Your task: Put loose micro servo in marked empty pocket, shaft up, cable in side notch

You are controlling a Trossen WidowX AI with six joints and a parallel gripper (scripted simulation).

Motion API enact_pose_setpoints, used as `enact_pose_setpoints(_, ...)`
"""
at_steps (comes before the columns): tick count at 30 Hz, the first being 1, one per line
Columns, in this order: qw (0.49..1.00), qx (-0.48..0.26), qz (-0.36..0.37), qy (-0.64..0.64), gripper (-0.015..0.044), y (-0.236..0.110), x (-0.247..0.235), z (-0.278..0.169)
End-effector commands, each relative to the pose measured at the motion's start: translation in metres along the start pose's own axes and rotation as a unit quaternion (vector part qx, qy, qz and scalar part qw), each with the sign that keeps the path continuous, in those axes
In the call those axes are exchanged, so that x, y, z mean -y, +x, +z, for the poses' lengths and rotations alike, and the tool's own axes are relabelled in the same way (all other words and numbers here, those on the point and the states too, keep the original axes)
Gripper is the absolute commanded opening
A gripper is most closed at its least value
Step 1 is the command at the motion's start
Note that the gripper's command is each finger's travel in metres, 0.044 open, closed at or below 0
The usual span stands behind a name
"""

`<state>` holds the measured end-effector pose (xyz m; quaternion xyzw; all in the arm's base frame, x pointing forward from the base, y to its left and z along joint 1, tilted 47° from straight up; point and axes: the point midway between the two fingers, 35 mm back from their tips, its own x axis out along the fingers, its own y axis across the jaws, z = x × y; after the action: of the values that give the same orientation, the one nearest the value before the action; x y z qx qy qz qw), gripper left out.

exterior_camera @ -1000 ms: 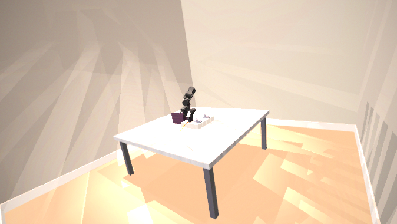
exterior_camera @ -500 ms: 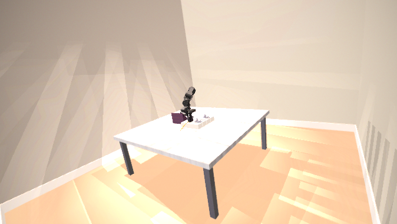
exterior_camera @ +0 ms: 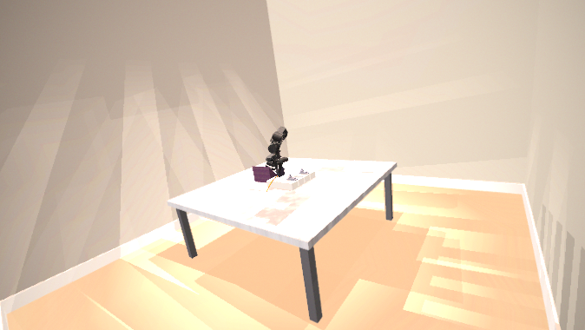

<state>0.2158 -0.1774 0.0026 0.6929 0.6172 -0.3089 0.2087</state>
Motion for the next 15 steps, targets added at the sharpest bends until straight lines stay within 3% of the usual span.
enact_pose_setpoints(1, 1.000, 0.005, 0.003, -0.004, 0.0000, -0.0072, 0.0006, -0.0013)
enact_pose_setpoints(15, 1.000, 0.005, 0.003, -0.004, 0.0000, -0.0073, -0.0071, 0.0015)
